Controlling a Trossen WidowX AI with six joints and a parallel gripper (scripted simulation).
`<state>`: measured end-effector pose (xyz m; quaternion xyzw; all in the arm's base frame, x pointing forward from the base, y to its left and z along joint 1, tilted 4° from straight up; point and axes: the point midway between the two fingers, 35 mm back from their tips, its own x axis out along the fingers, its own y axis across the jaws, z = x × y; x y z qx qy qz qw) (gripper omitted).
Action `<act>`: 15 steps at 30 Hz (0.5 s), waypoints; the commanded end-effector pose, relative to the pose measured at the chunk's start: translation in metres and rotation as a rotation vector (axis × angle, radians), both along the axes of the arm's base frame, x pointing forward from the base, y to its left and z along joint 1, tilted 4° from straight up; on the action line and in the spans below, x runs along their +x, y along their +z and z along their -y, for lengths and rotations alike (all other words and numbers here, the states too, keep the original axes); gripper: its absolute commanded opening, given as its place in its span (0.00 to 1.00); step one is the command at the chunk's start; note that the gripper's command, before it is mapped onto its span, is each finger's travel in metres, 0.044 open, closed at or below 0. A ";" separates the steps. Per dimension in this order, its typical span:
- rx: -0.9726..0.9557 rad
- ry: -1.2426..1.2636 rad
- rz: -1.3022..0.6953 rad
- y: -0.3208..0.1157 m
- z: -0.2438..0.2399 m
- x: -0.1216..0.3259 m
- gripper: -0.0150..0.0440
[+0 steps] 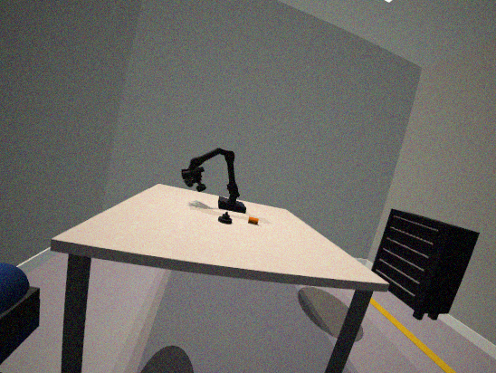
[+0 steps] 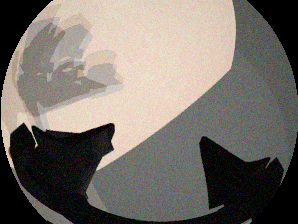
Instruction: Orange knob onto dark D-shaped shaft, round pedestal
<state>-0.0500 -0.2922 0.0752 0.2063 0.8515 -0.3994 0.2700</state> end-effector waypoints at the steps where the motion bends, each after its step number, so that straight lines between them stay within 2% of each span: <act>1: 0.033 0.164 0.074 -0.002 0.002 0.051 1.00; 6: 0.037 0.408 0.186 -0.005 -0.011 0.131 1.00; 9: 0.058 0.513 0.229 -0.006 -0.022 0.162 1.00; 15: 0.159 0.839 0.337 -0.008 -0.073 0.244 1.00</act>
